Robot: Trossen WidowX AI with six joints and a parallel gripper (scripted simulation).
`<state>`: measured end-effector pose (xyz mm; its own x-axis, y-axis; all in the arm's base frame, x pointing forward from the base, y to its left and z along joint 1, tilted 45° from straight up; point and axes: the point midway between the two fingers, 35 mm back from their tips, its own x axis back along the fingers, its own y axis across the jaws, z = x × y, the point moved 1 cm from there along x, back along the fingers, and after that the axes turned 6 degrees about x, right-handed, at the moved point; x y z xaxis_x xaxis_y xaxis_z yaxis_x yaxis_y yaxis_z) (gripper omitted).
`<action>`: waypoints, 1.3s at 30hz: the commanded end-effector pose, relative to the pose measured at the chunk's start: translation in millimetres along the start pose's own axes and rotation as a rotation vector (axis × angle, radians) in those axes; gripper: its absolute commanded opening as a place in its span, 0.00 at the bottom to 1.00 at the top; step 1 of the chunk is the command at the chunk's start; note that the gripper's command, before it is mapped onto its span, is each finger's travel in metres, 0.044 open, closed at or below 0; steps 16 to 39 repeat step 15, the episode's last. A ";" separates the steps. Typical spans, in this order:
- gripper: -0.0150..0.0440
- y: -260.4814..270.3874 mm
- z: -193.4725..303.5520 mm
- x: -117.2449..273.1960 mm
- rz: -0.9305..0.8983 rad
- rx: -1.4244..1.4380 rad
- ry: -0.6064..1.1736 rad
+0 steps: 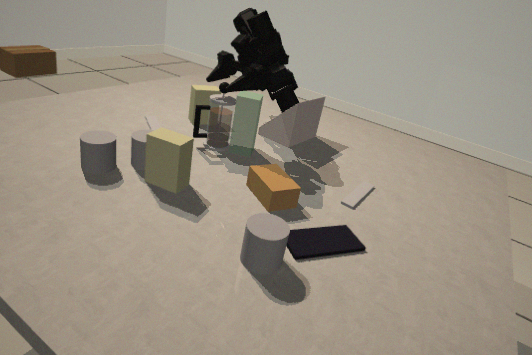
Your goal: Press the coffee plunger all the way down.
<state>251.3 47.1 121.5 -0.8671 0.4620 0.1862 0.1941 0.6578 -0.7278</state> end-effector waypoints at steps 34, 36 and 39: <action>1.00 2.7 -34.3 45.0 -0.020 0.020 0.059; 1.00 2.7 -34.3 45.0 -0.020 0.020 0.059; 1.00 2.7 -34.3 45.0 -0.020 0.020 0.059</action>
